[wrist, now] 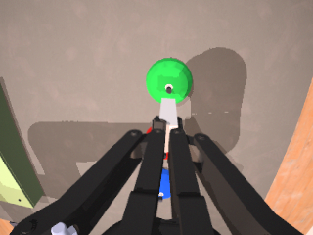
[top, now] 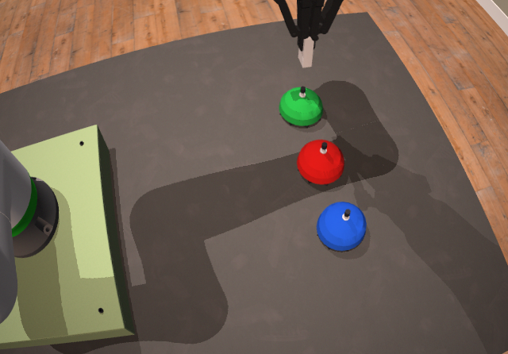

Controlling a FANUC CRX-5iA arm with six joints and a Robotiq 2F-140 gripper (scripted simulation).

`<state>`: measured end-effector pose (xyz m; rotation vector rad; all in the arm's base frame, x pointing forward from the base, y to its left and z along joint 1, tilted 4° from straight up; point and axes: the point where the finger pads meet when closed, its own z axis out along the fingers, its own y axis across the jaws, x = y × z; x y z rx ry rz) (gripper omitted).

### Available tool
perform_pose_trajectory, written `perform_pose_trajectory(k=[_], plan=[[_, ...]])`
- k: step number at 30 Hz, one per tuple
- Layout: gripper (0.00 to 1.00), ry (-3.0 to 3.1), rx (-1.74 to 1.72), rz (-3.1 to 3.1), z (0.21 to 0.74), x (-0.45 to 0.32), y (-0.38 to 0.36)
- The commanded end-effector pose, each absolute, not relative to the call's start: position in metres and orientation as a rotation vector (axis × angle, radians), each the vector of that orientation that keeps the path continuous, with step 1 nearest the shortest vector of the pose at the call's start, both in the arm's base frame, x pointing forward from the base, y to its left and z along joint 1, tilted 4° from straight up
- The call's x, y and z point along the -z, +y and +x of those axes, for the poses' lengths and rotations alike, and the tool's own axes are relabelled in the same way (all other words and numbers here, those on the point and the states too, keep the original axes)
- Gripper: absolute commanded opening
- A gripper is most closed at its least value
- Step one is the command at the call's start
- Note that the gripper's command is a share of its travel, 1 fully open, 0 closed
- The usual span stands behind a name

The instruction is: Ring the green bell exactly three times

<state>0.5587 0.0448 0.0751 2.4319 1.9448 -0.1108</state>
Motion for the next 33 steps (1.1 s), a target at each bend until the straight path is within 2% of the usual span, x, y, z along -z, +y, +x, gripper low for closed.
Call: perform_pose_trajectory(k=[1, 33], plan=[[0.00, 1.945, 0.110, 2.432, 0.559, -0.075, 0.045], [0.00, 1.944, 0.111, 2.432, 0.561, -0.056, 0.043]])
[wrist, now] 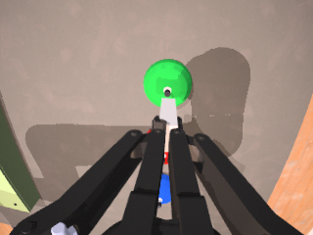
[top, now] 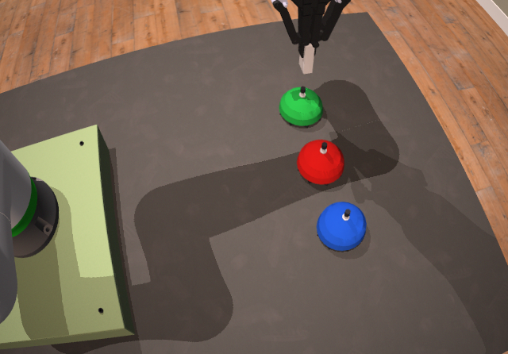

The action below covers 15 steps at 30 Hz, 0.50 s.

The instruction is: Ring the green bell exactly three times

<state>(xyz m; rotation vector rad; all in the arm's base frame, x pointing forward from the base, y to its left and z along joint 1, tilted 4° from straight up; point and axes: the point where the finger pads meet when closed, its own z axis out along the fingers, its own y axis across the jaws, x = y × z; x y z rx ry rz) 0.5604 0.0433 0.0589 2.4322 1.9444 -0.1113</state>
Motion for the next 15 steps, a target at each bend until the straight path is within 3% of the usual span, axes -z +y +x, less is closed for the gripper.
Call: perform_pose_trajectory(k=[1, 15], plan=[[0.00, 1.944, 0.111, 2.432, 0.561, -0.054, 0.043], [0.00, 1.944, 0.111, 2.432, 0.563, -0.032, 0.041]])
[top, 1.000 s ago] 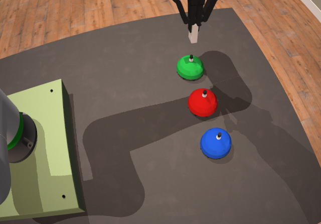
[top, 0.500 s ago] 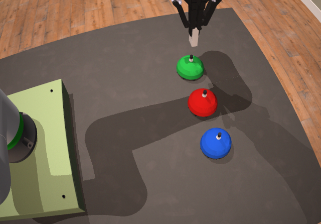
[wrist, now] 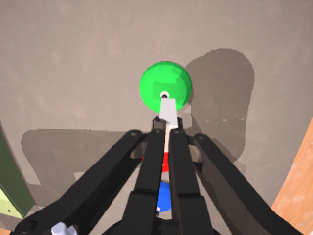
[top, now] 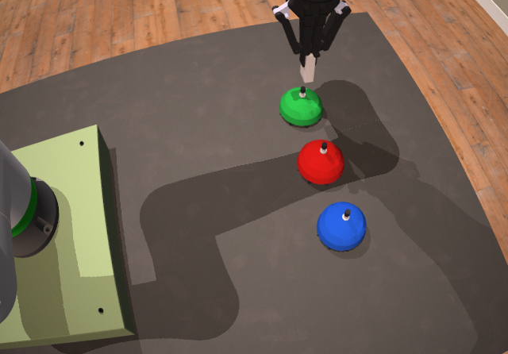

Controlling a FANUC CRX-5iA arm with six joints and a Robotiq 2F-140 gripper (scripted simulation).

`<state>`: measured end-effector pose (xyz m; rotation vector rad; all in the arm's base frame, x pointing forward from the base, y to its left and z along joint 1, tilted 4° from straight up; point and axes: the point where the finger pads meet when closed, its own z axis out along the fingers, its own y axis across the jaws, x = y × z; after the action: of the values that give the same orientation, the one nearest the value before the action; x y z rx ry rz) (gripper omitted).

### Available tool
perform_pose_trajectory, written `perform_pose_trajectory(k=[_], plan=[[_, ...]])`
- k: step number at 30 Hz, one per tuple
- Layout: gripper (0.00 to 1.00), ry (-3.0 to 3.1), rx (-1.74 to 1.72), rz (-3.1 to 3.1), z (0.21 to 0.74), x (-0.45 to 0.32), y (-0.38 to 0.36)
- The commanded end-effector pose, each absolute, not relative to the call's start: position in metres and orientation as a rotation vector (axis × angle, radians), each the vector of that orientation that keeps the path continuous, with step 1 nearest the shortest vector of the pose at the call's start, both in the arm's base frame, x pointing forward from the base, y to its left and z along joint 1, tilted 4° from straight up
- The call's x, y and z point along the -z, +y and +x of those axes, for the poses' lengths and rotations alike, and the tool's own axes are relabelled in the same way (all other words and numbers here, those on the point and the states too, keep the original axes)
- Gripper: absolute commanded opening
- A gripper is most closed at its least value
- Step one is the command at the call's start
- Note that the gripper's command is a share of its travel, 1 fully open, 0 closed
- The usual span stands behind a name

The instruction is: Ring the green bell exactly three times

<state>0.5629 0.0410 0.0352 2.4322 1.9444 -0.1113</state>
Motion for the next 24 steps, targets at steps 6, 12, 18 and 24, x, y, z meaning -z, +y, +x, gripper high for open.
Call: perform_pose_trajectory(k=[6, 12, 18, 24], plan=[[0.00, 1.944, 0.111, 2.432, 0.564, -0.024, 0.040], [0.00, 1.944, 0.111, 2.432, 0.565, -0.019, 0.040], [0.00, 1.944, 0.111, 2.432, 0.565, -0.015, 0.039], [0.00, 1.944, 0.111, 2.432, 0.565, -0.014, 0.039]])
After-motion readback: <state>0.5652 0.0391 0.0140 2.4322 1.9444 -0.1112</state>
